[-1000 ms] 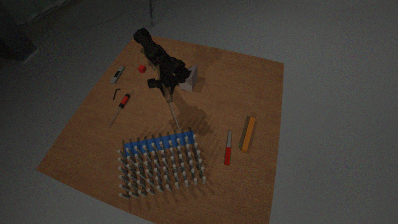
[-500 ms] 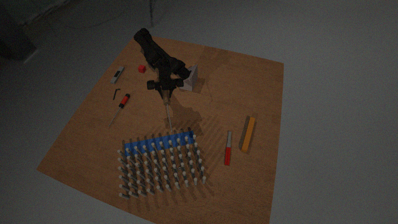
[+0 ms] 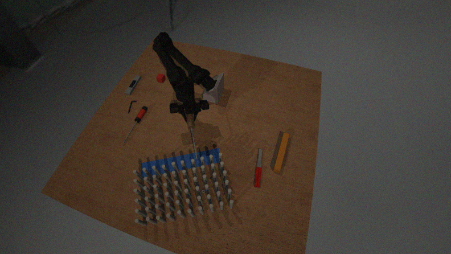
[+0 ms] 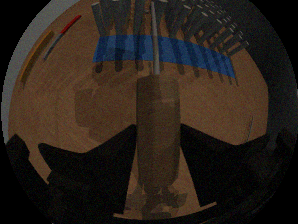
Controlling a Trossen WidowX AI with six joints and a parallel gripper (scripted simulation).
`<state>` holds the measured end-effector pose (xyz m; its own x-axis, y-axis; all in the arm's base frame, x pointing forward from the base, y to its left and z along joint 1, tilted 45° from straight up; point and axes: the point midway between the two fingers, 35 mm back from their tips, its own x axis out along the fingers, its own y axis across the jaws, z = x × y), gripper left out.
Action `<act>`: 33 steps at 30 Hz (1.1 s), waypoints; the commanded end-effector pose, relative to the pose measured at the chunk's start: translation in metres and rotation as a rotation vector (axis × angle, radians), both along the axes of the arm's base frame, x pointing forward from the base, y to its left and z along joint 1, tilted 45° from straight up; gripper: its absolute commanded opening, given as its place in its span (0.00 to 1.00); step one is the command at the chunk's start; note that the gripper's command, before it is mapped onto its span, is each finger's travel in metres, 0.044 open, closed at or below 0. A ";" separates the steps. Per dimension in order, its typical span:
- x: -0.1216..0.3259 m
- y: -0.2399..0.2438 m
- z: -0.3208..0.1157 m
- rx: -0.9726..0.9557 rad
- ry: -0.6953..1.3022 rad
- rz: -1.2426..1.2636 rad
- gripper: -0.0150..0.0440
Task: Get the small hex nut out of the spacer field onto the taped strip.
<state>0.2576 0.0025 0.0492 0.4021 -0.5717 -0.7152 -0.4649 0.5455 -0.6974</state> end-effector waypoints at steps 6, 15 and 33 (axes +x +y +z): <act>-0.007 -0.031 -0.026 -0.005 -0.003 0.007 0.25; -0.017 -0.052 -0.042 -0.023 -0.009 0.013 0.25; -0.010 -0.050 -0.044 -0.023 -0.010 0.013 0.25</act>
<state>0.2431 -0.0496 0.0048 0.4095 -0.5893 -0.6964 -0.4657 0.5214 -0.7150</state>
